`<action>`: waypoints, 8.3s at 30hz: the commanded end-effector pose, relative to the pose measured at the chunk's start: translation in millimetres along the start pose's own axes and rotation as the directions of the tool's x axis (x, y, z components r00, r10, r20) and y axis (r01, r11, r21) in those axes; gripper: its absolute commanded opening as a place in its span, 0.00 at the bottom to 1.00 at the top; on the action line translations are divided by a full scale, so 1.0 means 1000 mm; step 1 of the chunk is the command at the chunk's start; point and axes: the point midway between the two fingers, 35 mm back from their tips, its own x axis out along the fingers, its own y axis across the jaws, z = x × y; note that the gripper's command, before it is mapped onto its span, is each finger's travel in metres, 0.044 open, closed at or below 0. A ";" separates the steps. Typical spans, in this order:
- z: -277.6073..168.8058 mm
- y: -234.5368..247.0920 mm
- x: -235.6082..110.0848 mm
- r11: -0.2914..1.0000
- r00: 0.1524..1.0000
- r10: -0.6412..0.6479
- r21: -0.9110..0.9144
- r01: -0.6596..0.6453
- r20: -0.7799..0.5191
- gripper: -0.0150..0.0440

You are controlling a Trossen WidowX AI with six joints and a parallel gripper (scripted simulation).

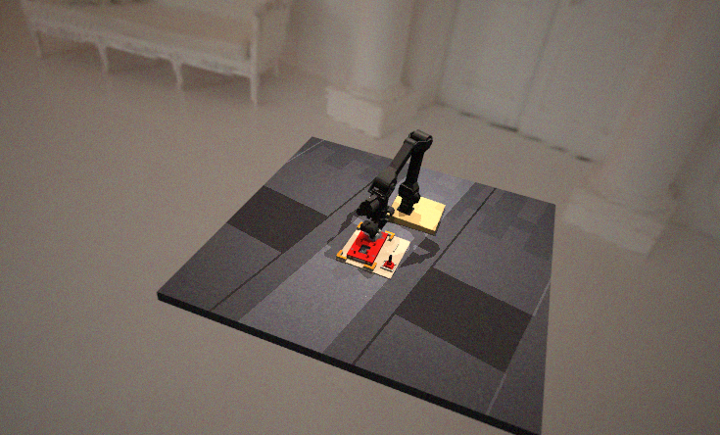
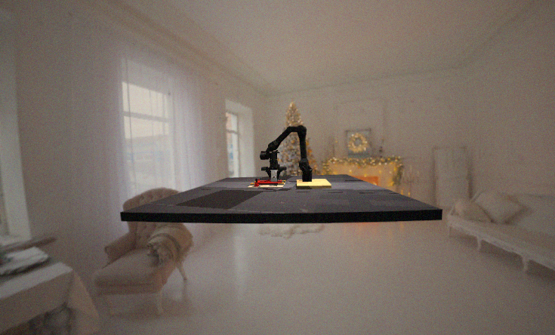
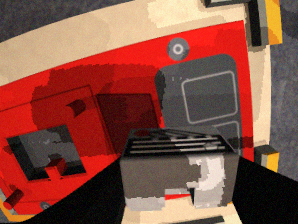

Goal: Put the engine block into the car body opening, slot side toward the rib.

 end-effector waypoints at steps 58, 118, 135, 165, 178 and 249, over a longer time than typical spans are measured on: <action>-0.006 -0.004 -0.107 1.000 1.000 0.000 0.004 0.000 0.005 0.25; -0.036 -0.007 -0.059 1.000 0.650 -0.004 0.004 0.002 0.760 0.25; -0.036 -0.007 -0.028 1.000 0.650 -0.004 0.004 0.002 0.760 0.25; -0.037 -0.007 0.010 1.000 0.650 -0.004 0.004 0.002 0.760 0.25; -0.037 -0.007 0.008 1.000 0.649 0.000 -0.002 0.002 0.760 0.83; -0.048 -0.013 -0.026 0.722 0.885 -0.155 0.661 -0.202 0.439 1.00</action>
